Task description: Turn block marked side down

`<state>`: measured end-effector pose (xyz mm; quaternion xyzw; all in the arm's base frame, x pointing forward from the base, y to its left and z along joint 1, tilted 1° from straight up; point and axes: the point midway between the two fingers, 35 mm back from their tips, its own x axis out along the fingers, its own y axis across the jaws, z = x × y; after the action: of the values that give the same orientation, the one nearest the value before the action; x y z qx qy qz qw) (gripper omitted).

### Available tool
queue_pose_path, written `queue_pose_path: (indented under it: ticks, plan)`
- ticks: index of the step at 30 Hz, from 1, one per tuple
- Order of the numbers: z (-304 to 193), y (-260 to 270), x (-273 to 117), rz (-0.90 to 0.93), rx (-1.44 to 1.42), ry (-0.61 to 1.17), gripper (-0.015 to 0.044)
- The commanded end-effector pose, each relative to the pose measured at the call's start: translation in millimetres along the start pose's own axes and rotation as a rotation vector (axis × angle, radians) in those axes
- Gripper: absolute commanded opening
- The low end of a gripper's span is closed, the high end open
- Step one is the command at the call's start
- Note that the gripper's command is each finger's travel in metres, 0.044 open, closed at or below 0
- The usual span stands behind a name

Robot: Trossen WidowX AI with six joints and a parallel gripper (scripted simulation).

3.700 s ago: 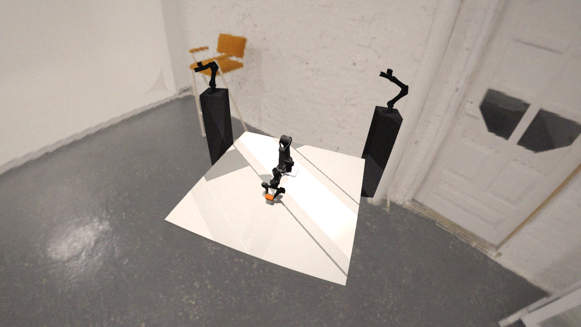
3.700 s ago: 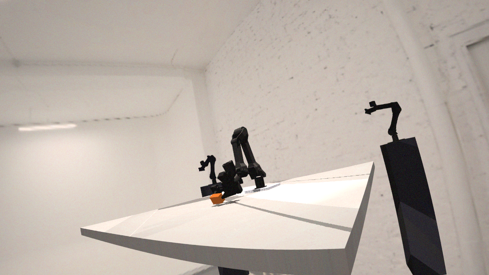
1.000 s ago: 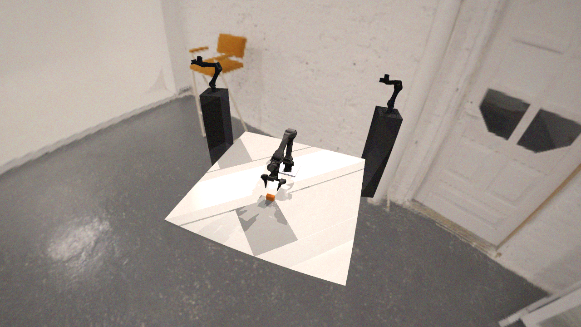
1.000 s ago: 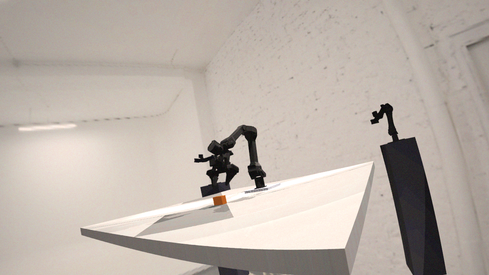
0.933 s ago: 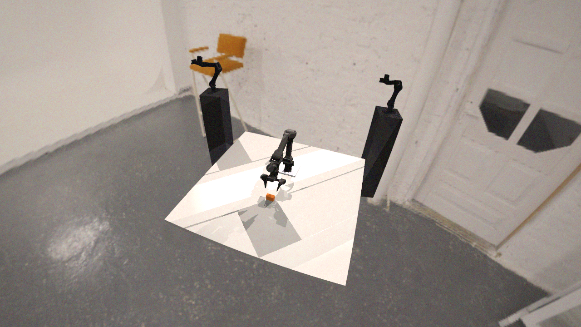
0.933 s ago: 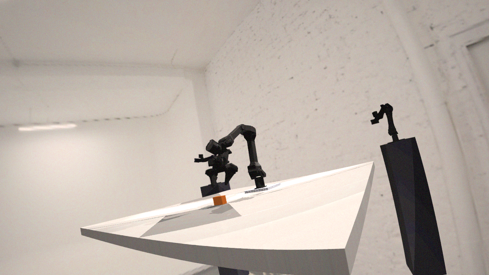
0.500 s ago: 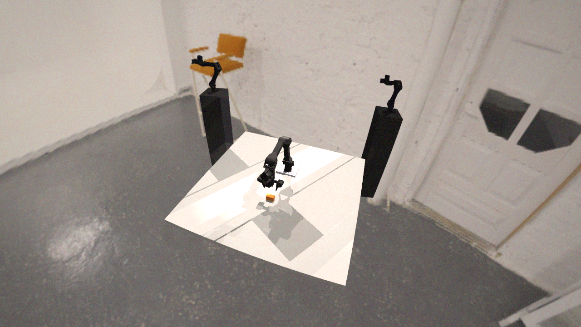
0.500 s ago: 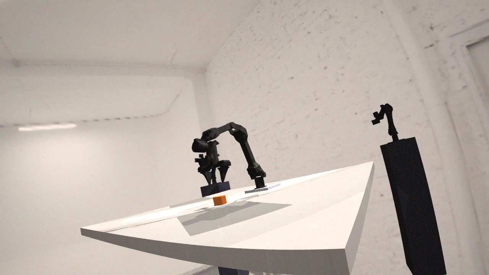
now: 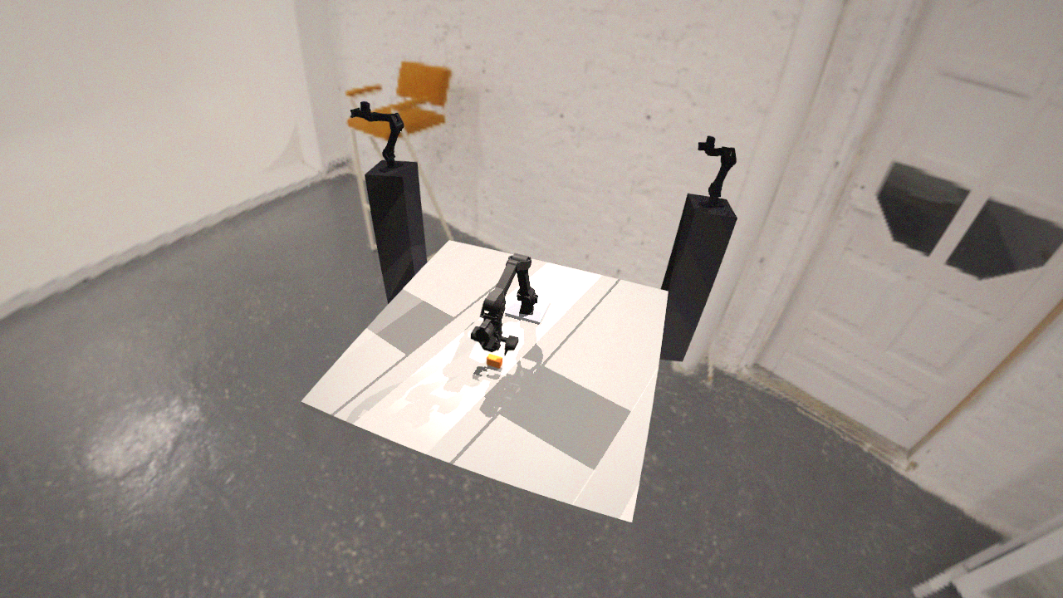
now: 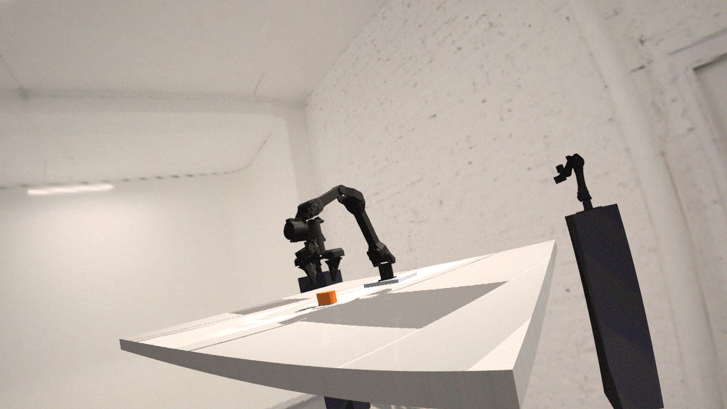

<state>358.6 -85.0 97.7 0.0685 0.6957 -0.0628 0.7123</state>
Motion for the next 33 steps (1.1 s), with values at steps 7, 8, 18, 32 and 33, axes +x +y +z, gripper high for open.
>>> queue_pose_path:
  ticks: [7, 8, 18, 32, 33]
  plan:
    - [-1, -2, 17, -0.005, 0.004, -0.002, 0.0440]
    - [-1, -2, 19, -0.005, 0.004, -0.002, 0.0440]
    - [-1, -2, 35, -0.005, 0.004, -0.002, 0.0440]
    - [-2, -3, 49, -0.005, 0.004, -0.002, 0.0335]
    - [-2, -3, 49, -0.005, 0.004, -0.002, 0.0309]
